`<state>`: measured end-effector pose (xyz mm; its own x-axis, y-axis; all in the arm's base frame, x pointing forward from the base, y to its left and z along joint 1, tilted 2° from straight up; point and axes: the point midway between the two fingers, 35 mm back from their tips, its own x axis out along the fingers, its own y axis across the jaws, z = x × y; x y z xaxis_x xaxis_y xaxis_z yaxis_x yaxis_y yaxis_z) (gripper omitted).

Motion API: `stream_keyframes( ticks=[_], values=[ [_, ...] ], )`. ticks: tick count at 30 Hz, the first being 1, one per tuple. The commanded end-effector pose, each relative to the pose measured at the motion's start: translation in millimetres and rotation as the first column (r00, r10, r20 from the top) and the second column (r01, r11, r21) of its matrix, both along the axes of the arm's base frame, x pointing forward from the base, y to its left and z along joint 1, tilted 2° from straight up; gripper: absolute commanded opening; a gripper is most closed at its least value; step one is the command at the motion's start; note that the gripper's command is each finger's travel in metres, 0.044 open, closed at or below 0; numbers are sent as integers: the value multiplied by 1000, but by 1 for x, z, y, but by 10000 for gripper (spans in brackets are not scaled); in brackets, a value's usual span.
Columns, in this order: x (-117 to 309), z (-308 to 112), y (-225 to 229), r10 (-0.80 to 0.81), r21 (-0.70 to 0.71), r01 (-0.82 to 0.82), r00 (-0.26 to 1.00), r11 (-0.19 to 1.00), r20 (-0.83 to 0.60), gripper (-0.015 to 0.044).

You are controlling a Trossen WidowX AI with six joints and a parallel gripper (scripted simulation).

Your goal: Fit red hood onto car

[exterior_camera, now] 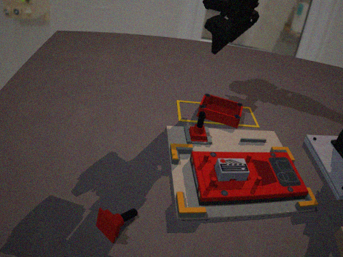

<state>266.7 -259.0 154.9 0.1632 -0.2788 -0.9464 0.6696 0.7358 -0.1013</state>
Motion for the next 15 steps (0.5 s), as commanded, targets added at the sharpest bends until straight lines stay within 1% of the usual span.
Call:
stream_keyframes(
  ticks=[1, 3, 5, 15],
  values=[
    [11, -20, 56, 163, 143, -152, 985, 978, -65, 440],
    [13, -27, 84, 242, 214, -219, 966, 952, -90, 440],
    [13, -30, 102, 292, 259, -258, 951, 931, -104, 440],
    [17, -32, 103, 298, 264, -262, 949, 928, -106, 440]
  ],
)
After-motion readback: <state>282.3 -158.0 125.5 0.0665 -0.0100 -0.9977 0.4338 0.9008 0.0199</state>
